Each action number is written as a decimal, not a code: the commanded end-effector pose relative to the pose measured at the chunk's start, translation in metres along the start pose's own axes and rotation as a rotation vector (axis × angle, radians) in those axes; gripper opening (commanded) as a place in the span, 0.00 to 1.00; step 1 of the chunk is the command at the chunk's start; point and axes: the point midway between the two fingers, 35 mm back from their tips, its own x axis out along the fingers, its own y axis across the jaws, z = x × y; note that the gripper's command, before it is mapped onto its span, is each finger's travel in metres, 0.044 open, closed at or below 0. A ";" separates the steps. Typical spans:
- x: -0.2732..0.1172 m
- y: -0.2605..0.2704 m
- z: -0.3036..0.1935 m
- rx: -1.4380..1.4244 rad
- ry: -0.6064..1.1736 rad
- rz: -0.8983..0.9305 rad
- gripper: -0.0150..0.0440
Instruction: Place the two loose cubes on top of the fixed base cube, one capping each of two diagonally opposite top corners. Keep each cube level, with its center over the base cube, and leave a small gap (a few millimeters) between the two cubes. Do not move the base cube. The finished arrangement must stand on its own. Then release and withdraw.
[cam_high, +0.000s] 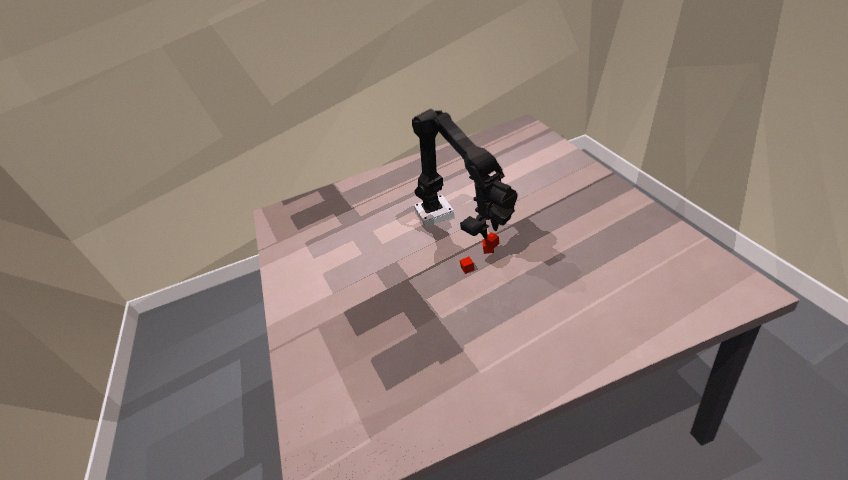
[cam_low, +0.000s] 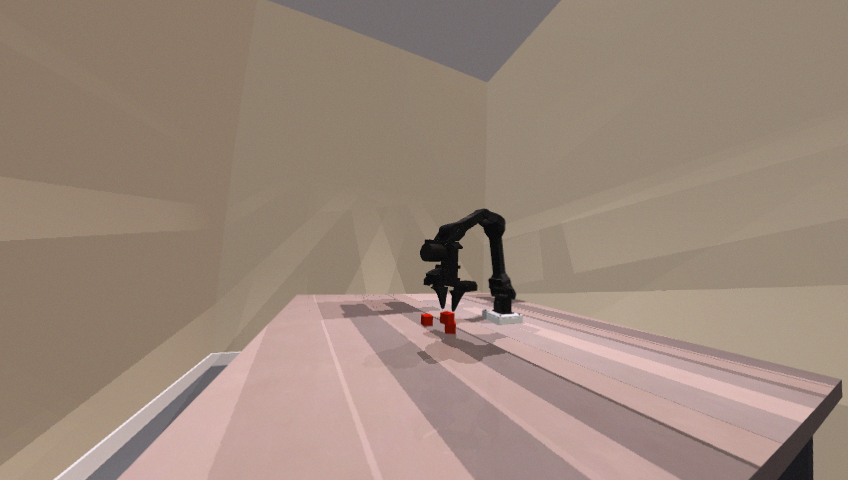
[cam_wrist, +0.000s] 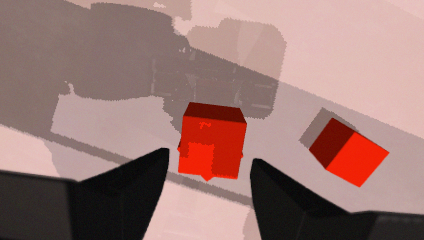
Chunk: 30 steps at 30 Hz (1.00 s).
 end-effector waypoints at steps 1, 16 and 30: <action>-0.008 0.000 0.002 0.000 -0.010 -0.001 0.60; -0.019 -0.030 0.002 0.550 -0.008 -0.003 0.70; -0.041 -0.080 -0.004 1.460 -0.016 -0.003 0.70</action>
